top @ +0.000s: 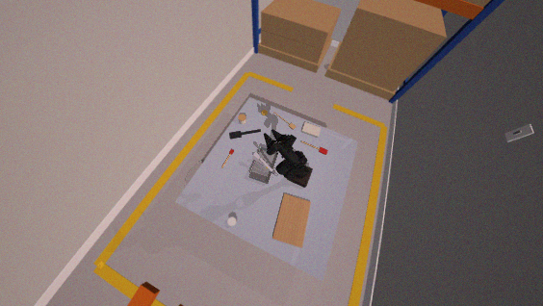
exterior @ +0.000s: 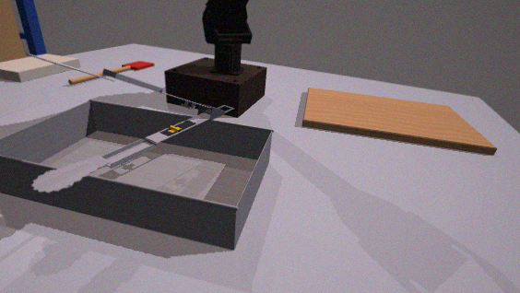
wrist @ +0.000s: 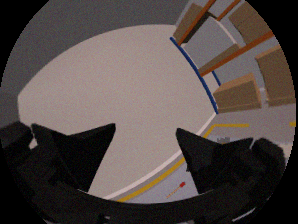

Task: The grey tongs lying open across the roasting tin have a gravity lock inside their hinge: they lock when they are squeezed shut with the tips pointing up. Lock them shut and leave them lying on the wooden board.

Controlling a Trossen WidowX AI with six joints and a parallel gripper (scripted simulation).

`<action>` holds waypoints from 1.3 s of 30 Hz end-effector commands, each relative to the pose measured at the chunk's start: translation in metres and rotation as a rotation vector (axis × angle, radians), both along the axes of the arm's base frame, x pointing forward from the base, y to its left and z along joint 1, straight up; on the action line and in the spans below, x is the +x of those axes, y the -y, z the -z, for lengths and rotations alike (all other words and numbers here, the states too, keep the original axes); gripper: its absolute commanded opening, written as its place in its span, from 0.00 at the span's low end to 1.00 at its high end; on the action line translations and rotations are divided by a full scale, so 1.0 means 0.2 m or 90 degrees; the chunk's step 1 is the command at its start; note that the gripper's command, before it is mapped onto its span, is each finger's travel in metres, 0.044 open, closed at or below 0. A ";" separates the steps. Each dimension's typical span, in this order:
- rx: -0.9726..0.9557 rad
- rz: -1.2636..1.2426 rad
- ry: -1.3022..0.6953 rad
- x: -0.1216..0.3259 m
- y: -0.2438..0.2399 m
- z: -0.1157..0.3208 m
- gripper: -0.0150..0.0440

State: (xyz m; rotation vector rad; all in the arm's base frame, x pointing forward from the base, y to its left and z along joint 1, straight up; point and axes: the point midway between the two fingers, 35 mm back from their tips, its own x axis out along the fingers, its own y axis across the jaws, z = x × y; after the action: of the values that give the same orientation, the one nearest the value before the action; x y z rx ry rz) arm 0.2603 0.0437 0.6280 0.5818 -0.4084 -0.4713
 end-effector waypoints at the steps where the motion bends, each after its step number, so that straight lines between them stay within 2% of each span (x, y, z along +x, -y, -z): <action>1: 0.000 0.000 0.000 0.00 0.00 0.00 0.98; 7: -0.040 -0.010 0.004 -0.06 0.01 -0.04 0.71; 18: -0.065 -0.097 0.105 -0.35 0.05 -0.18 0.22; 23: -0.132 -0.110 0.128 -0.48 0.11 -0.25 0.00; 30: -0.238 -0.067 0.173 -0.73 0.39 -0.32 0.00; 39: -0.271 -0.012 0.166 -0.78 0.79 -0.25 0.00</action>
State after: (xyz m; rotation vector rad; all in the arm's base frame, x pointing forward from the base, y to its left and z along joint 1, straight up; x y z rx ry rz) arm 0.1101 -0.0487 0.6914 0.3146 -0.7071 -0.1989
